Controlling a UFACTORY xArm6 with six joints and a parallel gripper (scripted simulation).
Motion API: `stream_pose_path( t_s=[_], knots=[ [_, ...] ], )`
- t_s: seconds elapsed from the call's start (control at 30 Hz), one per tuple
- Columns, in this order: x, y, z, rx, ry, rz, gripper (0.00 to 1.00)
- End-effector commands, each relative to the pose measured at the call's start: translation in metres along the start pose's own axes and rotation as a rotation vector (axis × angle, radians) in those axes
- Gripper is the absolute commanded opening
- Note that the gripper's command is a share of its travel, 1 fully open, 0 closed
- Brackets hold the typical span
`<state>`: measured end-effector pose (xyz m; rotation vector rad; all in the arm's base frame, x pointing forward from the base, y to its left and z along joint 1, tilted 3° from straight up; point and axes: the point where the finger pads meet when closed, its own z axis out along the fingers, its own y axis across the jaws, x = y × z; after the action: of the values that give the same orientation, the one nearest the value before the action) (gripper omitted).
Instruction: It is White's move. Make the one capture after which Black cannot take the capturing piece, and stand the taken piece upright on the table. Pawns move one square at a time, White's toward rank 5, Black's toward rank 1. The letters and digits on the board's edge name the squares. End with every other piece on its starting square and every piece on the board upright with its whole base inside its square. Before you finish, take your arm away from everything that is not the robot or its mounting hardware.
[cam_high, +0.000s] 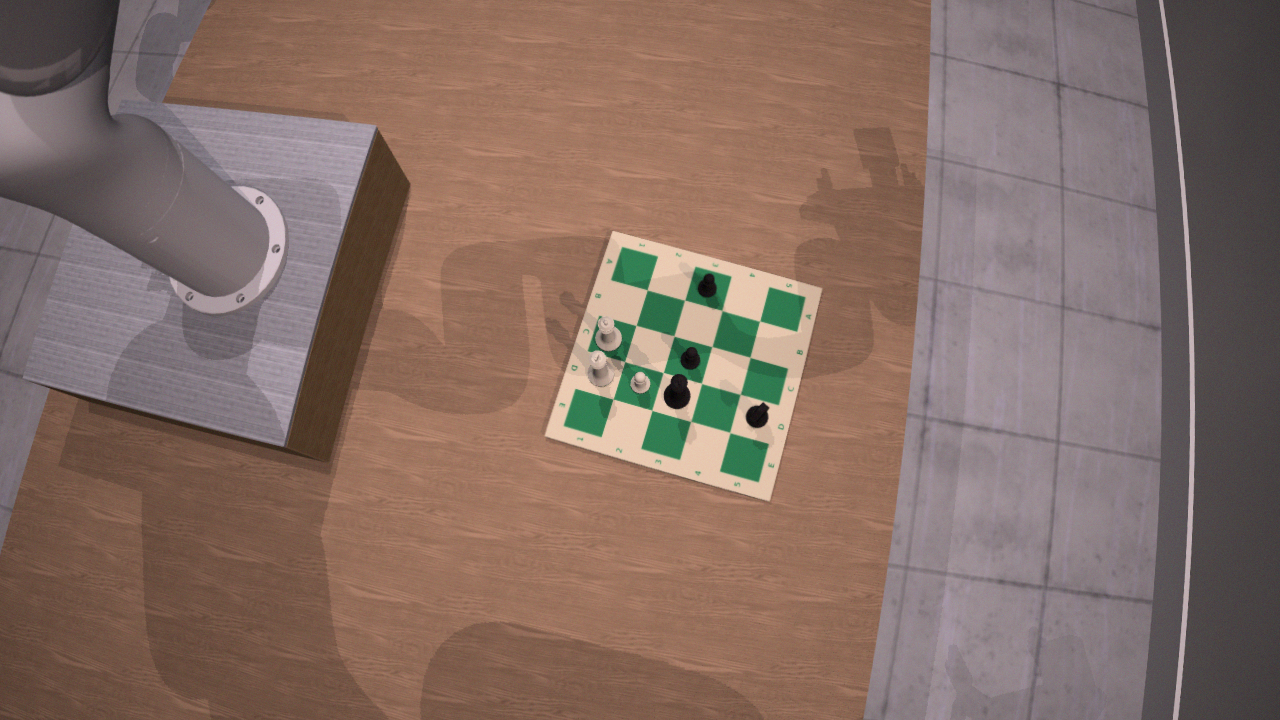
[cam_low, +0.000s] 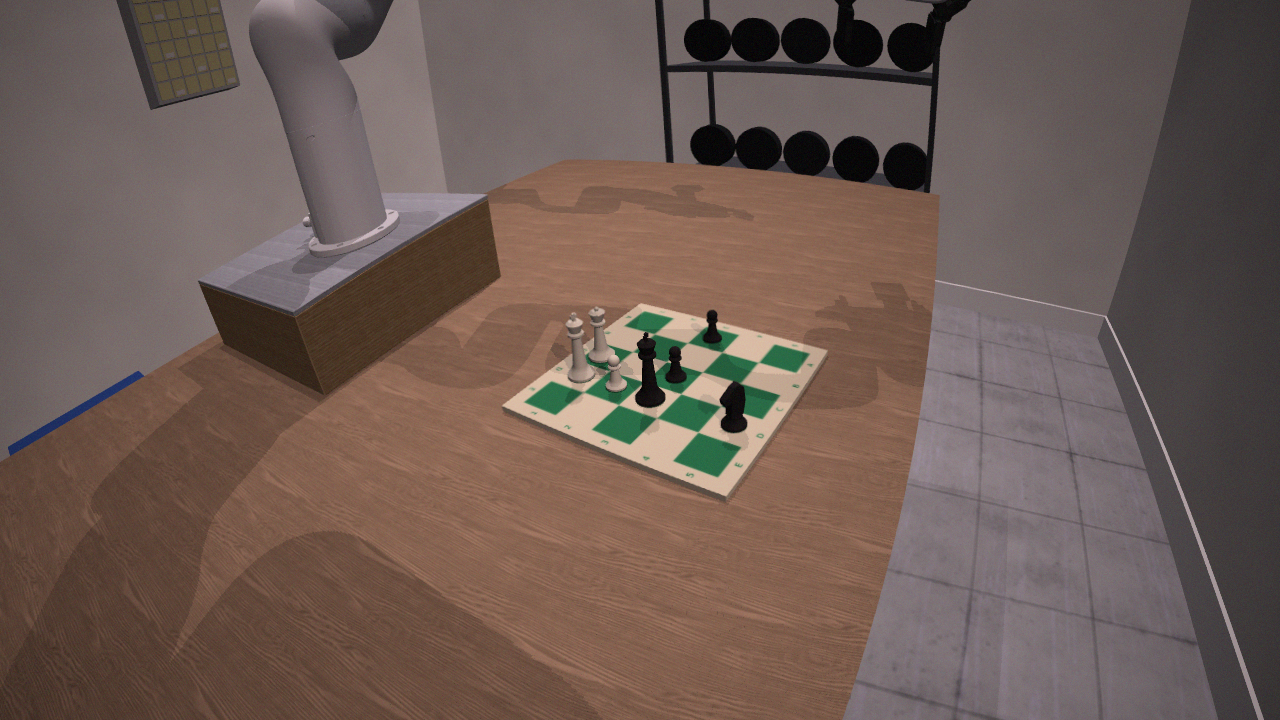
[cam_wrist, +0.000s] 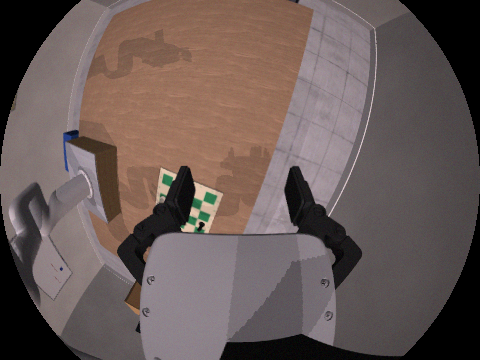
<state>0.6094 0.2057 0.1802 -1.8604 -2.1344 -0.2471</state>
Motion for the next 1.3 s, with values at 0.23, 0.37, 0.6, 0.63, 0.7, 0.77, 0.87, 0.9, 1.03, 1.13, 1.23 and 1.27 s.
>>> stream_pose_path(
  t_s=[0.23, 0.37, 0.6, 0.63, 0.7, 0.77, 0.87, 0.9, 1.03, 1.13, 1.23, 1.27],
  knots=[
    [-0.018, -0.024, 0.068, 0.215, -0.159, -0.432, 1.0],
    [-0.022, -0.028, 0.078, 0.268, -0.187, -0.523, 1.0],
    [-0.037, -0.044, 0.111, 0.429, -0.249, -0.767, 1.0],
    [-0.037, -0.044, 0.111, 0.429, -0.249, -0.767, 1.0],
    [-0.043, -0.049, 0.121, 0.494, -0.267, -0.856, 1.0],
    [-0.049, -0.055, 0.131, 0.534, -0.274, -0.908, 1.0],
    [-0.056, -0.06, 0.141, 0.6, -0.287, -0.991, 1.0],
    [-0.056, -0.06, 0.141, 0.624, -0.291, -1.019, 1.0],
    [-0.062, -0.065, 0.15, 0.713, -0.302, -1.121, 1.0],
    [-0.069, -0.071, 0.158, 0.794, -0.306, -1.205, 1.0],
    [-0.069, -0.071, 0.158, 0.794, -0.306, -1.205, 1.0],
    [-0.075, -0.076, 0.165, 0.878, -0.307, -1.288, 1.0]
  ],
)
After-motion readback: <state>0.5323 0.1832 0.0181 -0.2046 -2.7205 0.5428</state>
